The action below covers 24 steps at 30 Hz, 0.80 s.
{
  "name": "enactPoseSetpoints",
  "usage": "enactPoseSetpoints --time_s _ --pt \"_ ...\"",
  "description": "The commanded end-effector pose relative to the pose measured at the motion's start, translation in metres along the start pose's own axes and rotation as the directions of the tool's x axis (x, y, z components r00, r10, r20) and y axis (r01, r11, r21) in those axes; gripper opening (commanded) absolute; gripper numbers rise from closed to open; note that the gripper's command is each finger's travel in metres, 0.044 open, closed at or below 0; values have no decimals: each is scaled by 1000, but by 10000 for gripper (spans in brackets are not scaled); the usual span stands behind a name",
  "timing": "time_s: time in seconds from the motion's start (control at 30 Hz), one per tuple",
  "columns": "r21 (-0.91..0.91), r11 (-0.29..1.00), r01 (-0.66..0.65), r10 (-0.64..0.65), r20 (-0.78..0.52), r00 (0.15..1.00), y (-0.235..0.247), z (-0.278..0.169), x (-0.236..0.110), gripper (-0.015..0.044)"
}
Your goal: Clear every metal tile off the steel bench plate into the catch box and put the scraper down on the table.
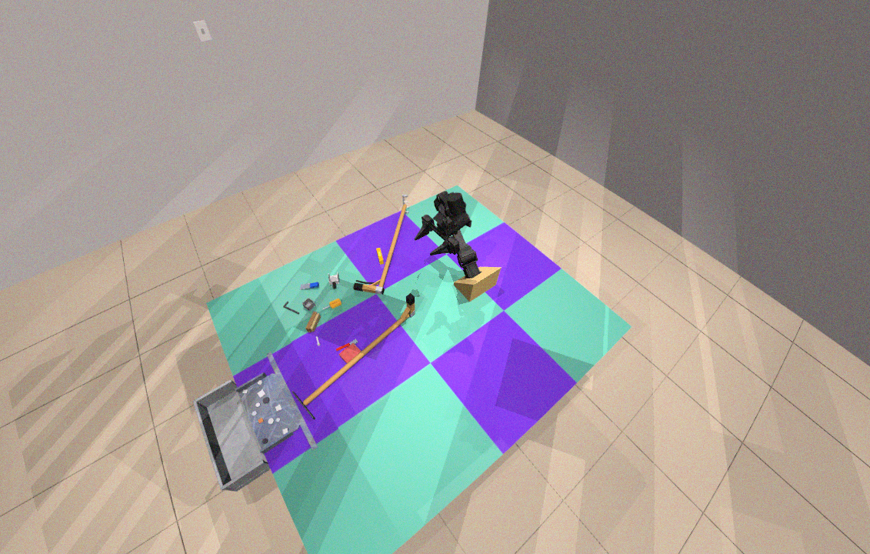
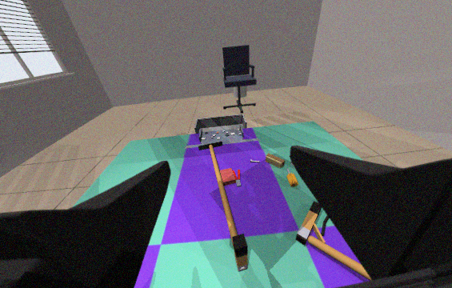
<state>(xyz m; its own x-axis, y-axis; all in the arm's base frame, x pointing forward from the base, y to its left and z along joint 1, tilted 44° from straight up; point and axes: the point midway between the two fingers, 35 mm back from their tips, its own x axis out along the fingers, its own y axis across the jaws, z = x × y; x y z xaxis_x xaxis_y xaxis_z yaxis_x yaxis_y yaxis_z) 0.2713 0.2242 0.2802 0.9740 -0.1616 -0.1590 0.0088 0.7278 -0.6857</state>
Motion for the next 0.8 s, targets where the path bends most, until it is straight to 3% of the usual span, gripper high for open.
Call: enactPoseSetpoints --time_s 0.0,0.77 --pt "-14 1000 4 -4 -19 1000 2 0 8 440" --pt "-96 995 27 -49 -232 972 16 -14 100 440"
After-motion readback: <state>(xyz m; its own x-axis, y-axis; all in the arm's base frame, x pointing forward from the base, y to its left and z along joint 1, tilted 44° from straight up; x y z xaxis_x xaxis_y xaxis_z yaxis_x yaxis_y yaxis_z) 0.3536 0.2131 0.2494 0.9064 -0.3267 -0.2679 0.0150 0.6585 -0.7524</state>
